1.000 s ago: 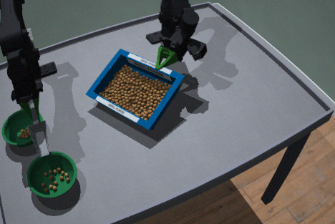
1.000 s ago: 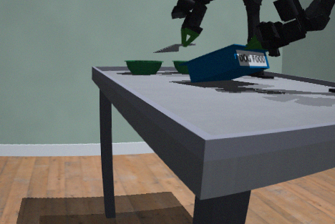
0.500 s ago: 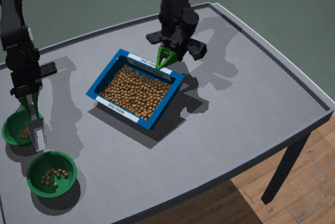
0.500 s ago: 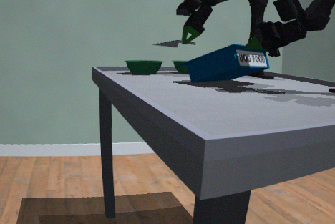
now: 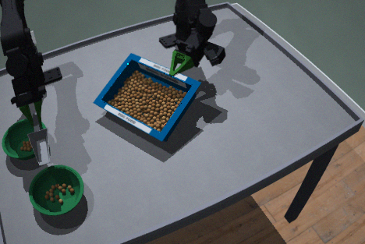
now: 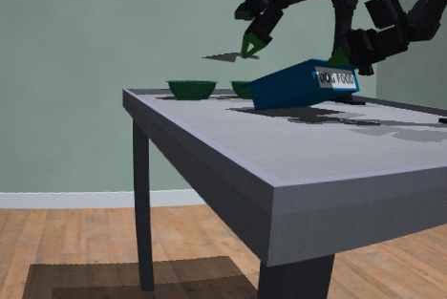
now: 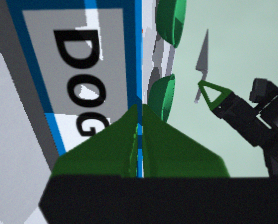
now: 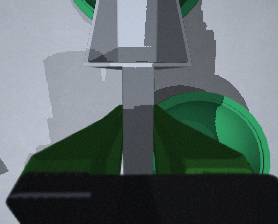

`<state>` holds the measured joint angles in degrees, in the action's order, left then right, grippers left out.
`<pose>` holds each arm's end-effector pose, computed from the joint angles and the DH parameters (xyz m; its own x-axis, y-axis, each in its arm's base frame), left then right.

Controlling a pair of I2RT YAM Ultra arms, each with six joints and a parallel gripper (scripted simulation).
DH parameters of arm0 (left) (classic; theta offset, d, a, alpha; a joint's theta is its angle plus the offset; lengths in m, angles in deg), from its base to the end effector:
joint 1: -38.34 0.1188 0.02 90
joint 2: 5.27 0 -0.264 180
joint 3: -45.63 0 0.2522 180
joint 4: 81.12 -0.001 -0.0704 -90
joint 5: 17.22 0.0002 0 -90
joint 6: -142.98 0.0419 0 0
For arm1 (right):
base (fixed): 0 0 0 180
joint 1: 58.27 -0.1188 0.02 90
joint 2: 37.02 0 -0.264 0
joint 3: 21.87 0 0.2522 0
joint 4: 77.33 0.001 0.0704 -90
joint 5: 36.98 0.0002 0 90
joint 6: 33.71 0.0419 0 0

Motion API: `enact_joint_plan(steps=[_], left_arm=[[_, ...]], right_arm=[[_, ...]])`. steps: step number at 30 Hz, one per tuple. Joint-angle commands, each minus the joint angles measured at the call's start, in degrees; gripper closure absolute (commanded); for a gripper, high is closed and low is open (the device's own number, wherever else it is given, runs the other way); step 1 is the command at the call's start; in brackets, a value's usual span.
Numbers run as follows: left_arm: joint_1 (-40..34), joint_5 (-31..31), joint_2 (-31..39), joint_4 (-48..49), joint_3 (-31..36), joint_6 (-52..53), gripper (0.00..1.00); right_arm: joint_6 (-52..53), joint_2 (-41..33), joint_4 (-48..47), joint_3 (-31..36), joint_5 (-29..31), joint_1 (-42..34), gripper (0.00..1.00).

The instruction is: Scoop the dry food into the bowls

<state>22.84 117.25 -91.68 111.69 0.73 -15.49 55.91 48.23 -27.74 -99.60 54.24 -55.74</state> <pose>0.2624 -0.1022 0.1668 -0.8980 -0.4398 -0.0090 -0.1432 0.3115 -0.9394 0.3087 -0.0135 0.2545 -0.8392 0.0304 -0.5429 0.0501 0.9985 -0.0215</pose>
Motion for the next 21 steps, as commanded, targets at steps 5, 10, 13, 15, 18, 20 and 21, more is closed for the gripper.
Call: enact_joint_plan(steps=[5, 10, 13, 15, 18, 20, 21], left_arm=[[0.8, 0.7, 2.8, 3.3, -2.3, 2.2, 1.00], [1.0, 1.2, -1.0, 4.4, -2.0, 2.1, 1.00], [-0.2, 1.4, 1.5, 5.3, 1.2, 1.8, 1.00], [1.2, 1.4, 1.4, 6.0, 0.5, 1.7, 1.00], [1.3, 1.7, -1.6, 6.9, 1.6, 1.4, 1.00], [0.9, 1.9, -1.3, 7.8, 1.3, 1.3, 1.00], [1.5, 1.9, -2.1, 8.1, 1.7, 1.1, 1.00]], right_arm=[[0.0, -1.5, -2.6, -0.9, 0.1, -0.4, 1.00], [0.0, -1.6, -2.6, -0.9, 0.1, -0.4, 1.00], [0.0, -1.6, -2.6, -0.9, 0.1, -0.4, 1.00], [0.0, -1.6, -2.6, -0.9, 0.1, -0.4, 1.00], [0.0, -1.6, -2.6, -0.9, 0.1, -0.4, 1.00], [0.0, -1.6, -2.6, -0.9, 0.1, -0.4, 1.00], [0.0, -1.6, -2.6, -0.9, 0.1, -0.4, 1.00]])
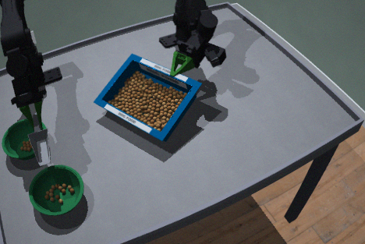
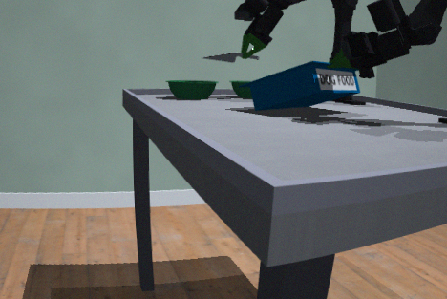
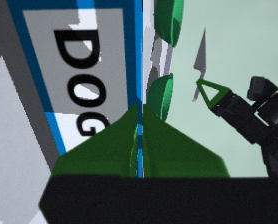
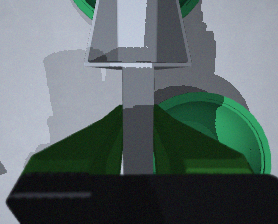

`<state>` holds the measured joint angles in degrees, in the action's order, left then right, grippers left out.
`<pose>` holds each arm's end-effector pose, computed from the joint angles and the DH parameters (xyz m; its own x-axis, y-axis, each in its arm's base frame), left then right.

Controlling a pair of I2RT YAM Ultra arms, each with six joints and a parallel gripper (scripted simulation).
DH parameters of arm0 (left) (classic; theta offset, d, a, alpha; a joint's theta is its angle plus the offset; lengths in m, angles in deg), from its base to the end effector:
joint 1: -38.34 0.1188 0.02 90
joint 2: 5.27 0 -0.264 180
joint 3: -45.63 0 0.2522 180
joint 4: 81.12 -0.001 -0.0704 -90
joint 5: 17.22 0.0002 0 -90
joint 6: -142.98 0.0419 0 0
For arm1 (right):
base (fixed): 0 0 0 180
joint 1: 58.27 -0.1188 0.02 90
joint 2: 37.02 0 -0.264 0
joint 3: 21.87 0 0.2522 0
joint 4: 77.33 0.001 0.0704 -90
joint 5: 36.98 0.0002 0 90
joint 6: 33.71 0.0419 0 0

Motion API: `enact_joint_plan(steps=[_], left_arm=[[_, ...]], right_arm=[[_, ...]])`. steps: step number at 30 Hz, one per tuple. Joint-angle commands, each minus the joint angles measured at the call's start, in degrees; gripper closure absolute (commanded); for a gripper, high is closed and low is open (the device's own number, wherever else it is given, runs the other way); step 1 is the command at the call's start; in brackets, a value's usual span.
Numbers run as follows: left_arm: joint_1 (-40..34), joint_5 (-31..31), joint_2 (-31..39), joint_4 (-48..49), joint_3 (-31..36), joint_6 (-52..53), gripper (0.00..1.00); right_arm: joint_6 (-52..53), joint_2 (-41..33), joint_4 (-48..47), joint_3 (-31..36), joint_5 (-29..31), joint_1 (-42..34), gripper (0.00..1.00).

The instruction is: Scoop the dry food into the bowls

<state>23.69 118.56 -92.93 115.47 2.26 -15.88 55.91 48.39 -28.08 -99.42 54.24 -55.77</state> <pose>0.2615 -0.0984 0.1600 -0.8993 -0.4373 -0.0086 -0.1344 0.2951 -0.9460 0.3092 -0.0134 0.2531 -0.8393 0.0300 -0.5429 0.0496 0.9985 -0.0215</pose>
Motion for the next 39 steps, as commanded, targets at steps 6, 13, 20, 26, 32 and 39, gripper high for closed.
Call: enact_joint_plan(steps=[6, 13, 20, 26, 32, 39], left_arm=[[0.8, 1.0, -0.6, 6.3, 1.5, 1.1, 1.00], [0.9, 1.4, -2.1, 8.5, 1.3, 0.6, 1.00], [1.7, 1.9, -3.4, 11.1, 2.5, -0.1, 1.00], [2.0, 2.1, -4.0, 12.7, 1.7, -0.4, 1.00], [2.1, 1.9, -4.1, 14.8, 4.2, -0.9, 1.00], [2.5, 2.4, -5.0, 17.5, 5.4, -1.5, 1.00]], right_arm=[[0.0, -1.7, -2.3, -1.1, 0.1, -0.4, 1.00], [0.0, -1.7, -2.3, -1.1, 0.1, -0.4, 1.00], [0.0, -1.7, -2.3, -1.1, 0.1, -0.4, 1.00], [0.0, -1.7, -2.3, -1.1, 0.1, -0.4, 1.00], [0.0, -1.7, -2.3, -1.1, 0.1, -0.4, 1.00], [0.0, -1.7, -2.3, -1.1, 0.1, -0.4, 1.00]])
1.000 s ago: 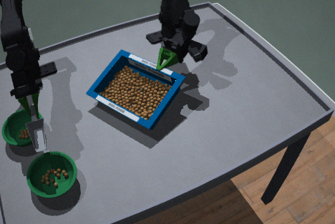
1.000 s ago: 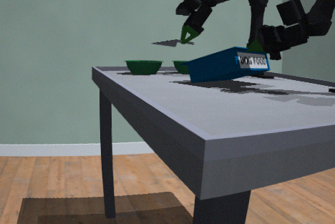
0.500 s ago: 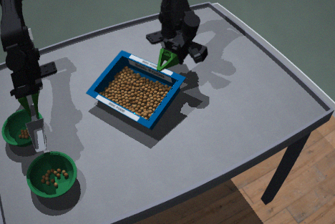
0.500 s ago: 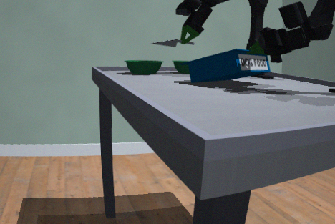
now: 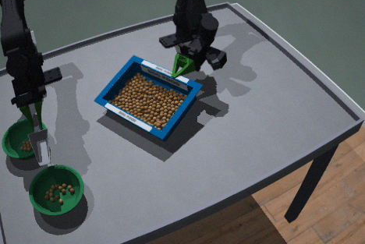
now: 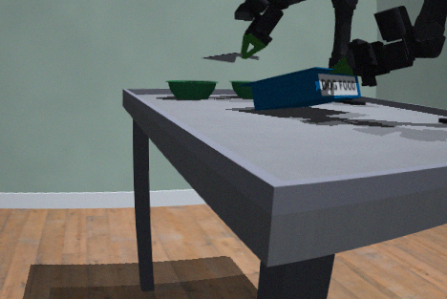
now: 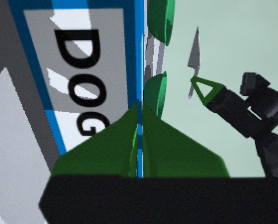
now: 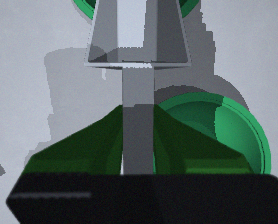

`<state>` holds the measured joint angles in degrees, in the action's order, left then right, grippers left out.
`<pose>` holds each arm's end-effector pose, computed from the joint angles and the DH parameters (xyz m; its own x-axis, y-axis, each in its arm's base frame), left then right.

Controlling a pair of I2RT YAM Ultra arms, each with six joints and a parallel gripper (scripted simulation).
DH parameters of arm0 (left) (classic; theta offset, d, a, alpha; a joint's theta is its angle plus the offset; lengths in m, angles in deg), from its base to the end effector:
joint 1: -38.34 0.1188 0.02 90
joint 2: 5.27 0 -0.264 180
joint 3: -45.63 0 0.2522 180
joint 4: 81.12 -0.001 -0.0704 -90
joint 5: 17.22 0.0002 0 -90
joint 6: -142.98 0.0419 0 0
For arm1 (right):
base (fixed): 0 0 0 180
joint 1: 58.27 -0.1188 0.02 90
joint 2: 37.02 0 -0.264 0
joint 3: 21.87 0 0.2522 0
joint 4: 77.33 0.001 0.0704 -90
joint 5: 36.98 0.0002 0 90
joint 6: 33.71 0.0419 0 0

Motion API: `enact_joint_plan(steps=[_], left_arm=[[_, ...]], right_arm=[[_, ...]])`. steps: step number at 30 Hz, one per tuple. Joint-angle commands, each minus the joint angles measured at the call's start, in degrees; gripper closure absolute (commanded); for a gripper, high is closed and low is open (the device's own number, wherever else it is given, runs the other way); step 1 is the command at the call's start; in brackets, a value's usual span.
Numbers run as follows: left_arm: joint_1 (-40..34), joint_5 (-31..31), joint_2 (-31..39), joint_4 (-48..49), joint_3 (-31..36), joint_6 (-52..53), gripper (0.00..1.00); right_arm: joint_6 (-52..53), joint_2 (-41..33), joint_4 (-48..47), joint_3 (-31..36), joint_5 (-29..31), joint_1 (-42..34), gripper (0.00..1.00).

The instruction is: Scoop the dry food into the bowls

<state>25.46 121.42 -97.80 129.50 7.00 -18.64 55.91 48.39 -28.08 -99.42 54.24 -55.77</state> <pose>0.2567 -0.0899 0.1398 -0.8991 -0.4377 -0.0081 -0.1073 0.2383 -0.9653 0.3092 -0.0134 0.2531 -0.8393 0.0300 -0.5429 0.0496 0.9985 -0.0215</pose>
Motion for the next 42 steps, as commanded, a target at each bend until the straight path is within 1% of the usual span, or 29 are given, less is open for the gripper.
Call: enact_joint_plan(steps=[1, 2, 4, 5, 7, 9, 10, 12, 14, 16, 17, 19, 20, 21, 23, 25, 26, 36, 38, 42], left_arm=[[0.7, -0.5, -0.2, 3.4, 0.7, 1.2, 1.00], [0.7, -0.5, -0.2, 3.4, 0.7, 1.2, 1.00], [1.0, -0.3, -1.3, 4.2, -1.4, 1.0, 1.00], [1.0, 0.0, -0.9, 4.6, -1.3, 1.0, 1.00], [0.9, 0.0, -1.1, 5.2, 1.7, 0.8, 1.00], [1.1, -0.1, -1.7, 5.0, 0.6, 0.6, 1.00], [1.1, 0.0, -1.7, 5.3, 1.7, 0.5, 1.00], [1.2, 0.1, -2.2, 6.1, 0.8, 0.3, 1.00], [1.1, 0.2, -2.2, 6.7, 2.4, 0.2, 1.00], [1.4, 0.3, -2.8, 7.5, 1.2, 0.0, 1.00], [1.4, 0.4, -3.0, 7.8, 2.3, 0.0, 1.00], [1.4, 0.4, -3.0, 7.8, 2.3, 0.0, 1.00], [0.6, 0.4, -1.9, 8.3, 0.8, -0.2, 1.00], [0.9, 0.5, -3.7, 8.5, 0.3, -0.2, 1.00], [1.4, 0.6, -3.0, 9.0, 3.0, -0.3, 1.00], [1.7, 0.7, -4.0, 9.6, 1.6, -0.4, 1.00], [0.9, 0.7, -3.0, 9.7, 1.4, -0.5, 0.74], [0.4, 1.7, -2.8, 10.1, 2.2, -0.6, 0.74], [0.3, 1.8, -2.7, 10.2, 0.6, -0.7, 0.74], [0.2, 1.9, -2.7, 10.2, 0.4, -0.8, 0.74]], right_arm=[[0.0, -1.7, -2.3, -1.1, 0.1, -0.4, 1.00], [0.0, -1.7, -2.3, -1.1, 0.1, -0.4, 1.00], [0.0, -1.7, -2.3, -1.1, 0.1, -0.4, 1.00], [0.0, -1.7, -2.3, -1.1, 0.1, -0.4, 1.00], [0.0, -1.7, -2.3, -1.1, 0.1, -0.4, 1.00], [0.0, -1.7, -2.3, -1.1, 0.1, -0.4, 1.00], [0.0, -1.7, -2.3, -1.1, 0.1, -0.4, 1.00], [0.0, -1.7, -2.3, -1.1, 0.1, -0.4, 1.00], [0.0, -1.7, -2.3, -1.1, 0.1, -0.4, 1.00], [0.0, -1.7, -2.3, -1.1, 0.1, -0.4, 1.00], [0.0, -1.7, -2.3, -1.1, 0.1, -0.4, 1.00], [0.0, -1.7, -2.3, -1.1, 0.1, -0.4, 1.00], [0.0, -1.7, -2.3, -1.1, 0.1, -0.4, 1.00], [0.0, -1.7, -2.3, -1.1, 0.1, -0.4, 1.00], [0.0, -1.7, -2.3, -1.1, 0.1, -0.4, 1.00], [0.0, -1.7, -2.3, -1.1, 0.1, -0.4, 1.00], [0.0, -1.7, -2.3, -1.1, 0.1, -0.4, 1.00], [0.0, -1.7, -2.3, -1.1, 0.1, -0.4, 1.00], [0.0, -1.7, -2.3, -1.1, 0.1, -0.4, 1.00], [0.0, -1.7, -2.3, -1.1, 0.1, -0.4, 1.00]])
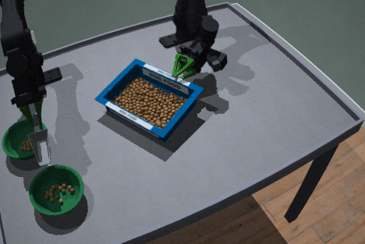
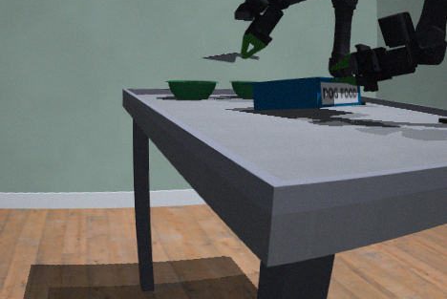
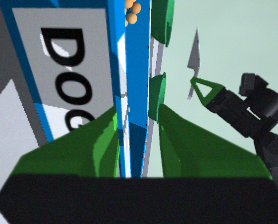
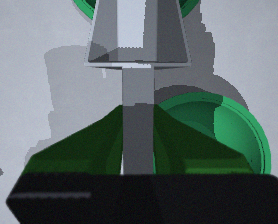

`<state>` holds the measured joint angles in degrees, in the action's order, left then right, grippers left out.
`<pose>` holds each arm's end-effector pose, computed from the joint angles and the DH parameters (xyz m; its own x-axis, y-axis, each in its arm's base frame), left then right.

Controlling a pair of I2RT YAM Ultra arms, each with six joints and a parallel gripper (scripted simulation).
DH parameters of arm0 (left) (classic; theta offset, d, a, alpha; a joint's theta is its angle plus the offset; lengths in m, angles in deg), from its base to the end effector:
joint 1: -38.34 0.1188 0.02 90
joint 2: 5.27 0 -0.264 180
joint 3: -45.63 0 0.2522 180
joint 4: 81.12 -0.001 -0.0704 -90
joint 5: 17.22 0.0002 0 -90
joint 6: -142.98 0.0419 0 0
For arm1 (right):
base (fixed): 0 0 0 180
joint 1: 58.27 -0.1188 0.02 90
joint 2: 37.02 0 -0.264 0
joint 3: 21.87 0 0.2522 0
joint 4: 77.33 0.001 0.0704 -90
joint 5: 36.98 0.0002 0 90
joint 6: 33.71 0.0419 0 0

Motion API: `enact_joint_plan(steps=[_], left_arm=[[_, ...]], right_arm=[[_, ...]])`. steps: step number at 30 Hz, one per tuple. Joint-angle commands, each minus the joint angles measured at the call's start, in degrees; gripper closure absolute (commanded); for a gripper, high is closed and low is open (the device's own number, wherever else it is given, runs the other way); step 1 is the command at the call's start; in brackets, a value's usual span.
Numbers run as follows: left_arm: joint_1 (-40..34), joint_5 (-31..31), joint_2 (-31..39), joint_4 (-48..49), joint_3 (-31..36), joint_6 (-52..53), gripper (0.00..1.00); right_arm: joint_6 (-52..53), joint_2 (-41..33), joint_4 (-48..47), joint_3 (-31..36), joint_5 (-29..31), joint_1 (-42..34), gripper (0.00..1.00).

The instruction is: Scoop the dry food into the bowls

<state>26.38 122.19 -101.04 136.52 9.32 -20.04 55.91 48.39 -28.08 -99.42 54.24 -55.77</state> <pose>0.2531 -0.0851 0.1278 -0.8948 -0.4466 -0.0012 -0.1070 0.2169 -0.9703 0.3092 -0.0134 0.2531 -0.8393 0.0300 -0.5429 0.0496 0.9985 -0.0215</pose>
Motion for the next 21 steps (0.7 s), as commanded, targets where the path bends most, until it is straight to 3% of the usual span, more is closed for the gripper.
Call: enact_joint_plan(steps=[1, 21], left_arm=[[0.4, 1.1, -1.4, 2.8, -2.0, 0.7, 0.74], [2.0, 2.5, -4.8, 7.4, 1.2, 1.5, 0.74]], right_arm=[[0.0, -1.7, -2.3, -1.1, 0.1, -0.4, 1.00], [0.0, -1.7, -2.3, -1.1, 0.1, -0.4, 1.00]])
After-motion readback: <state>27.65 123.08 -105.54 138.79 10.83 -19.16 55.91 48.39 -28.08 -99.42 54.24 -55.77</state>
